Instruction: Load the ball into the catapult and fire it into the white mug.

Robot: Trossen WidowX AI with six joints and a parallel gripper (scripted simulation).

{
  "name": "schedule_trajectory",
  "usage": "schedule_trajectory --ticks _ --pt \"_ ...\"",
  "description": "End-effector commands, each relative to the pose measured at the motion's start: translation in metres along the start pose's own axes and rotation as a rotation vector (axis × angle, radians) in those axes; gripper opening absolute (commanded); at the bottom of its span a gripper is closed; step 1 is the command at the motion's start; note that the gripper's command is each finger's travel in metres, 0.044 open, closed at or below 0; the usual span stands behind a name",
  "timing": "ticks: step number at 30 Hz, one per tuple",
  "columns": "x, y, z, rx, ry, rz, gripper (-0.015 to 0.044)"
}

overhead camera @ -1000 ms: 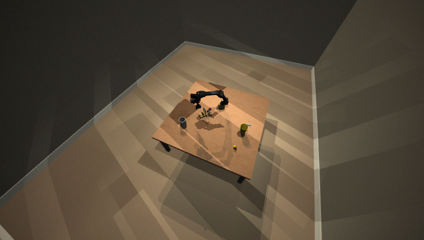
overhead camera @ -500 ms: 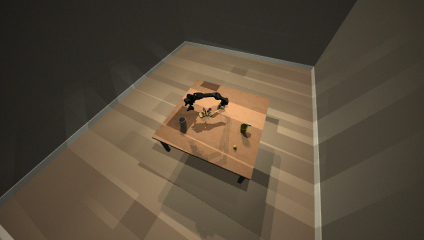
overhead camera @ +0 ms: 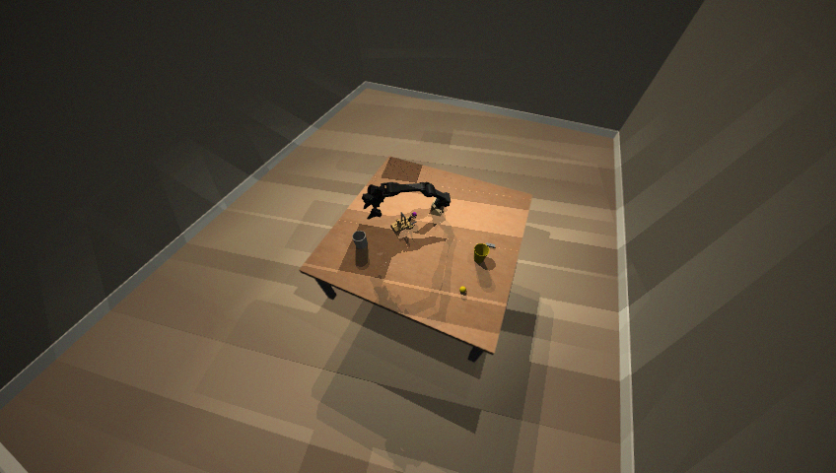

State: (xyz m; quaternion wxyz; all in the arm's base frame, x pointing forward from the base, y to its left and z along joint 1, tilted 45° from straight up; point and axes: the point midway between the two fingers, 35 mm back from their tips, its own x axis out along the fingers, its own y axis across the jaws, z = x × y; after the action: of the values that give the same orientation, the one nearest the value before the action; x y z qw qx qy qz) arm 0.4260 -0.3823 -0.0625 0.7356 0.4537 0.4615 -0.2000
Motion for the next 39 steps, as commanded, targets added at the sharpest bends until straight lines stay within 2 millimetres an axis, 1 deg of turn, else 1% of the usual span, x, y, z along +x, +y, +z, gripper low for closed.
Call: schedule_trajectory --ticks 1,18,30,32,39 --pt "-0.003 -0.001 0.002 -0.001 -0.005 0.004 0.0440" --pt "-0.003 -0.001 0.002 -0.001 -0.005 0.004 0.0000" --pt "-0.003 -0.001 0.002 -0.005 -0.004 0.003 0.0000" --pt "-0.004 0.002 -0.003 -0.040 0.010 -0.009 0.0000" --pt "-0.006 0.015 -0.032 -0.222 0.091 -0.067 0.0000"
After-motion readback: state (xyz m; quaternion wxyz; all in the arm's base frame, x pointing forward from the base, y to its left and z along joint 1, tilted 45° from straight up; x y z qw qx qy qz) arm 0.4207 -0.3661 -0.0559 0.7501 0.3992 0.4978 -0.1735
